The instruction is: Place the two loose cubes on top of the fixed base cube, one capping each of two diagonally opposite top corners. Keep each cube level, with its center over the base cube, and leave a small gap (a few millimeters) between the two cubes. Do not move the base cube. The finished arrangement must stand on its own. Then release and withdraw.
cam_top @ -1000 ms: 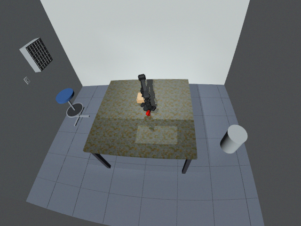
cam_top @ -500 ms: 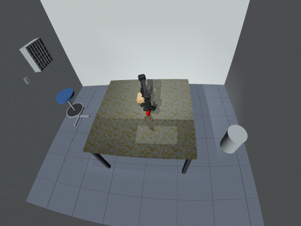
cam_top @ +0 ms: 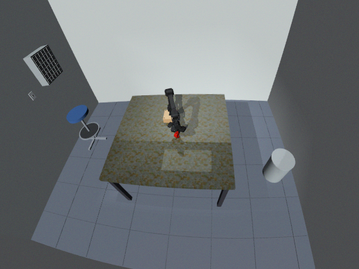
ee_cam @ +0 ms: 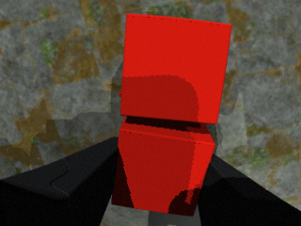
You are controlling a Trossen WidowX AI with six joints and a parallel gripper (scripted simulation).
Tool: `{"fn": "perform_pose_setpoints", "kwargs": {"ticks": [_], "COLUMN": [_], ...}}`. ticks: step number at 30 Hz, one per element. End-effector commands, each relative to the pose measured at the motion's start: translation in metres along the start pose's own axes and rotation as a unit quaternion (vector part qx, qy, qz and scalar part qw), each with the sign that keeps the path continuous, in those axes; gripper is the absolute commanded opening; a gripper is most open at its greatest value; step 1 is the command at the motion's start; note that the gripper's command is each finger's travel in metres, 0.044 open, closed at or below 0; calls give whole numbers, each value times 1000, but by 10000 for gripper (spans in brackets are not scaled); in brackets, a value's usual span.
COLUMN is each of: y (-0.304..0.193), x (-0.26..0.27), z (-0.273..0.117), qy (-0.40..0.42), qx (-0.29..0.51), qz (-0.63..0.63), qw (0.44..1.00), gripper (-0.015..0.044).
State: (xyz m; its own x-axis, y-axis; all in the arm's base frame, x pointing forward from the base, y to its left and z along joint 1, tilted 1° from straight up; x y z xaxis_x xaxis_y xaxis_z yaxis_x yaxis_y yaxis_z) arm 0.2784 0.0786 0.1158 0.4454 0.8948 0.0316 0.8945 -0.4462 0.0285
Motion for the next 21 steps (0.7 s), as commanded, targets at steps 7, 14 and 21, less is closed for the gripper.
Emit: {"fn": "perform_pose_setpoints", "kwargs": {"ticks": [7, 14, 21], "y": [0, 0, 0], "x": [0, 0, 0], "z": [-1, -12, -21], "qy": [0, 0, 0], "qx": [1, 0, 0], "qz": [-1, 0, 0], "qw": [1000, 1000, 1000], "gripper": [205, 205, 205]}}
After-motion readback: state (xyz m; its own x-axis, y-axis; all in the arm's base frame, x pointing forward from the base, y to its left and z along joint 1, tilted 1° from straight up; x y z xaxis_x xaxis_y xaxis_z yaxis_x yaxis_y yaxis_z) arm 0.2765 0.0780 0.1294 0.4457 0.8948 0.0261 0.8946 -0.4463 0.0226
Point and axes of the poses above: the point midway between the two fingers, 35 mm back from their tips, its own z axis out along the fingers, its own x axis across the jaws, y = z × x, the point moved 8 cm from there along -z, back along the fingers, and after that the axes turned 1 degree about z, right-handed, at the moved point
